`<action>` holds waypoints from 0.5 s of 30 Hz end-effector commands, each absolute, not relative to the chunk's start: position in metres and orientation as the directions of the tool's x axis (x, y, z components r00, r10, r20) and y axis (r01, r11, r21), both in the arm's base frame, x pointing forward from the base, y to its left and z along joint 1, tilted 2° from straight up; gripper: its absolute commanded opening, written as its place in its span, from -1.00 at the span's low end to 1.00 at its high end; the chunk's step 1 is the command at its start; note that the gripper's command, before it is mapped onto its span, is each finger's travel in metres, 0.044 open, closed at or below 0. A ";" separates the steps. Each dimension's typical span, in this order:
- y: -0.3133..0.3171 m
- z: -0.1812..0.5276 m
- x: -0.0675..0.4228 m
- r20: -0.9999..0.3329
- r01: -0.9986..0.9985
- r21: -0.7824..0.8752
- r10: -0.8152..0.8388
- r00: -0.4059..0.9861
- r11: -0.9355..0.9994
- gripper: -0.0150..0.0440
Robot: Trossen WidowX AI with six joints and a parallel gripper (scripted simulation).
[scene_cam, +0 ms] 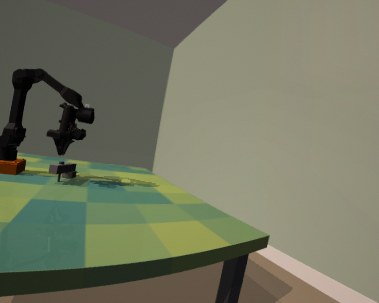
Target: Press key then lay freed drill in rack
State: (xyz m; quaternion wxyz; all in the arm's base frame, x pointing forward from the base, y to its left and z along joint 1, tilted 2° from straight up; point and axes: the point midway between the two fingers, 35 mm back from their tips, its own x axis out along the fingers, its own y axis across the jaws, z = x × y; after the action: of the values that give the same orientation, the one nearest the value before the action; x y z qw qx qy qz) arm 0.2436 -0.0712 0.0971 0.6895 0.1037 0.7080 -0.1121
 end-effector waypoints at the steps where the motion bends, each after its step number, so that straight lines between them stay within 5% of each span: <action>1: -0.073 0.137 0.254 -1.000 0.301 -0.018 -0.017 -0.004 0.953 0.22; 9: -0.070 0.150 0.256 -1.000 0.274 -0.015 -0.016 0.001 0.962 0.93; 15: -0.003 0.100 0.291 -1.000 -0.464 -0.009 -0.010 0.002 0.886 1.00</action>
State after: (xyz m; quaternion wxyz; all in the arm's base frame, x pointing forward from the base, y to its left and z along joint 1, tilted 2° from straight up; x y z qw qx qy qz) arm 0.2779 -0.0460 0.1359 0.7172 -0.0237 0.6964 0.0080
